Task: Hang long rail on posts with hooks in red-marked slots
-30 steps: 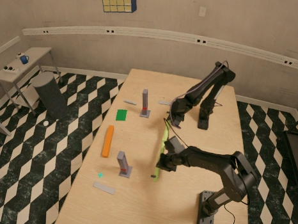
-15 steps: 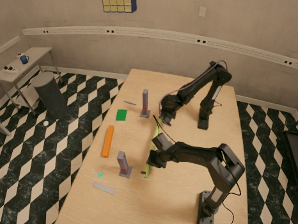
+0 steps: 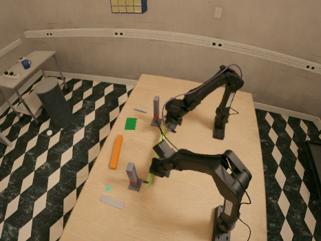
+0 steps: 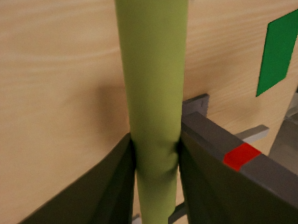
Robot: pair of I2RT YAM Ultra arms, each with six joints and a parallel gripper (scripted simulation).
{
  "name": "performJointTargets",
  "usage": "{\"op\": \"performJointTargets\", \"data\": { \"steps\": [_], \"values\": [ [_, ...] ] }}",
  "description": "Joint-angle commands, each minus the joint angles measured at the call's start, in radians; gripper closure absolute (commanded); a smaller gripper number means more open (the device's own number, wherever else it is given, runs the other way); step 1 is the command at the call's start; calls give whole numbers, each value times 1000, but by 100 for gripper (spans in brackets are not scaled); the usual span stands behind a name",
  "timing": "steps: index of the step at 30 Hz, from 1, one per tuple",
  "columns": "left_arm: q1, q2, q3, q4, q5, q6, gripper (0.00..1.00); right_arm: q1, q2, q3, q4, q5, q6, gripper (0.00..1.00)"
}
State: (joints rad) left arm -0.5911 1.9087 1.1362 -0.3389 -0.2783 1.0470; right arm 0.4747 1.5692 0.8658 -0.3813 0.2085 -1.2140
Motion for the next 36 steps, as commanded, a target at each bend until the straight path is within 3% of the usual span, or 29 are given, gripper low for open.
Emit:
{"op": "performJointTargets", "data": {
  "steps": [1,36],
  "values": [
    [16,2,51,0,-18,13,81,-19,5,40,27,3,-30,81],
    [39,56,130,-21,-1,41,81,-49,64,104,31,-16,-64,81]
  ]
}}
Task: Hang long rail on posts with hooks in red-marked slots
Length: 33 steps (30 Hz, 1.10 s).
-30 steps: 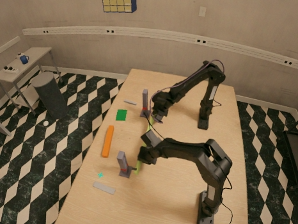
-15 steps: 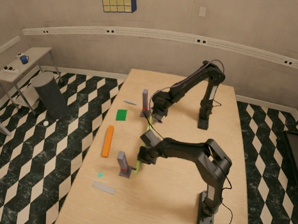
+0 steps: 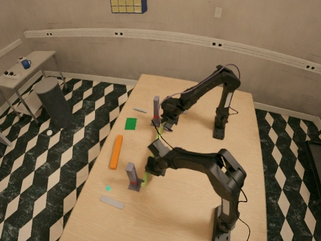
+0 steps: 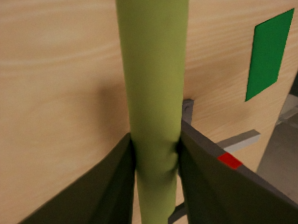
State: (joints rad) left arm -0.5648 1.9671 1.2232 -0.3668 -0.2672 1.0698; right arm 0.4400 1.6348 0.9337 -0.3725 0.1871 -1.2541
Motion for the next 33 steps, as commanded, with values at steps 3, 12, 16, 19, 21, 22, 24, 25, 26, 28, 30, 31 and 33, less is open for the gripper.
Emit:
{"op": "performJointTargets", "data": {
  "steps": [3,12,16,19,21,22,24,25,26,28,30,31,33],
  "values": [
    [22,17,73,6,-11,19,81,-25,20,61,22,4,-25,81],
    [23,22,79,0,-8,26,81,-25,24,65,21,1,-30,81],
    [37,47,119,-8,-2,39,81,-37,55,102,19,-4,-41,81],
    [41,58,136,-9,-3,36,81,-40,68,116,18,-3,-39,81],
    [41,59,138,-10,-3,36,81,-40,69,117,18,-3,-39,81],
    [41,60,138,-10,-3,36,81,-40,69,118,18,-4,-39,81],
    [41,60,138,-10,-3,36,81,-40,70,118,18,-4,-39,81],
    [41,60,138,-10,-3,36,81,-40,70,118,18,-4,-39,81],
    [41,60,138,-10,-3,36,81,-40,70,118,18,-4,-39,81],
    [44,68,151,-17,0,40,81,-44,78,129,16,-7,-43,81],
    [45,71,157,-17,0,40,81,-45,82,133,15,-7,-43,81],
    [45,72,158,-18,0,40,81,-45,83,134,15,-7,-43,81],
    [45,72,158,-18,0,40,81,-45,83,134,15,-7,-43,81]
  ]
}}
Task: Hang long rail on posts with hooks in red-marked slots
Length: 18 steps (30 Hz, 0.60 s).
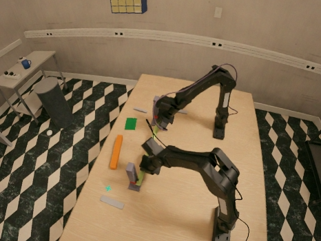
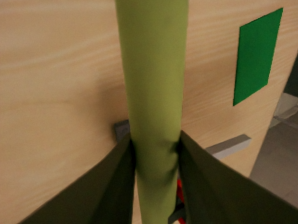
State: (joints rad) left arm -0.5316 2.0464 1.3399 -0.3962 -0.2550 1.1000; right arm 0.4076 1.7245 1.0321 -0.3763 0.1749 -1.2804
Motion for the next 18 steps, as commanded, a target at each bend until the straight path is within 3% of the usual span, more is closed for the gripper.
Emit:
{"op": "performJointTargets", "data": {
  "steps": [1,18],
  "values": [
    [12,-7,42,12,-12,10,81,-13,-7,36,19,5,-17,81],
    [11,5,17,47,-12,9,81,-10,5,8,57,7,-14,81]
  ]
}}
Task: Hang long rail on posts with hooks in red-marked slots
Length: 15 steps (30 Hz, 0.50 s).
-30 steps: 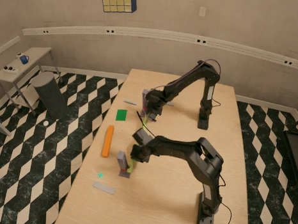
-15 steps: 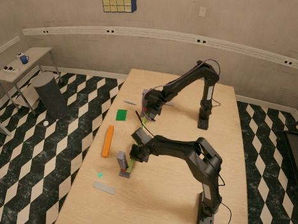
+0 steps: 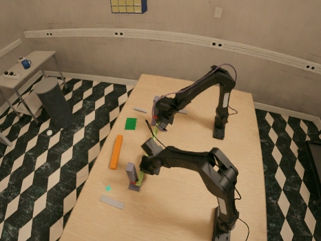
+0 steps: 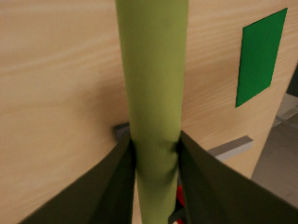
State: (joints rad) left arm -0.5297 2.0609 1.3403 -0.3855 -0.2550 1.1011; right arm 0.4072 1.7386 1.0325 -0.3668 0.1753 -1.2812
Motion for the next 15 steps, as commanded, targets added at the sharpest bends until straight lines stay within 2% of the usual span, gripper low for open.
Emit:
{"op": "performJointTargets", "data": {
  "steps": [1,14,15],
  "values": [
    [9,-9,17,37,-12,8,81,-10,-9,7,48,7,-13,81],
    [3,-10,-6,59,-18,4,81,-8,-11,-21,78,7,-11,81],
    [3,-10,-6,59,-18,4,70,-8,-11,-21,78,7,-11,70]
  ]
}}
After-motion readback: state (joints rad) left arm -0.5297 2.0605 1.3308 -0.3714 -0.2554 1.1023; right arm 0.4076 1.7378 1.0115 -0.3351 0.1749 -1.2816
